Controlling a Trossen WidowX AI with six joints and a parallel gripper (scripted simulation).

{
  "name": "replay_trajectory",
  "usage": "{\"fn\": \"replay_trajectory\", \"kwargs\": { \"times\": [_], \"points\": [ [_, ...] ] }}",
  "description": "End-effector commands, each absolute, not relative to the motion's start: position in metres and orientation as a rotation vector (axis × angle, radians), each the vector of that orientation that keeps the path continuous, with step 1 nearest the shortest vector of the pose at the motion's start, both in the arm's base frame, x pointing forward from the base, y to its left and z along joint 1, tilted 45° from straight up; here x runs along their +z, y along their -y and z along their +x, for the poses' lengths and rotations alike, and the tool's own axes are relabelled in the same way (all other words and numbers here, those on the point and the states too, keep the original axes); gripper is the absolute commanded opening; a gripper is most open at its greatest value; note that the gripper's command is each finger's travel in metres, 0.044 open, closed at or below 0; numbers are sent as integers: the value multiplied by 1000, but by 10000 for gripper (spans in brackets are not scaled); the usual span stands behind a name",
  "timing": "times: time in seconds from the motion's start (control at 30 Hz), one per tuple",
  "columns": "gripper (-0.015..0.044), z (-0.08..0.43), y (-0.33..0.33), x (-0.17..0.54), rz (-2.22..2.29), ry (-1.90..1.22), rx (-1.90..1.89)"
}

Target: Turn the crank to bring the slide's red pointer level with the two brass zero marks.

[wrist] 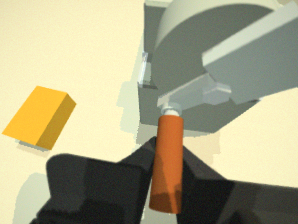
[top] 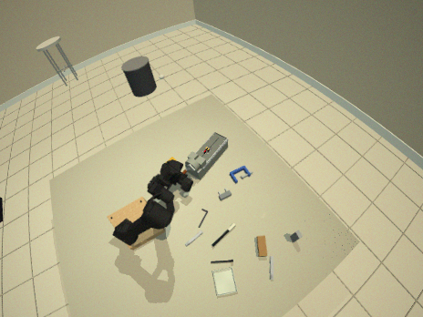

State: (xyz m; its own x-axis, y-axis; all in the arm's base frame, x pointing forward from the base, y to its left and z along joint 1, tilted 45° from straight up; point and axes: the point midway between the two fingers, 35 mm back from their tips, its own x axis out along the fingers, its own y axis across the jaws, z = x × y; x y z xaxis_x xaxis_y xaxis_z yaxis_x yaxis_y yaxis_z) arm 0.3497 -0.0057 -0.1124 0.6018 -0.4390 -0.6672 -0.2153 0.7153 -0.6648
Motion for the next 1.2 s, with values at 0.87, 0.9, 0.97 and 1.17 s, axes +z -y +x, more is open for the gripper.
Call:
{"fn": "replay_trajectory", "kwargs": {
  "times": [0.87, 0.9, 0.97, 1.17],
  "points": [
    [0, 352, -26, -93, -794, -938, -125],
    [0, 352, -27, -92, -794, -938, -125],
    [0, 352, -28, -89, -794, -938, -125],
    [0, 354, -29, -81, -794, -938, -125]
  ]
}}
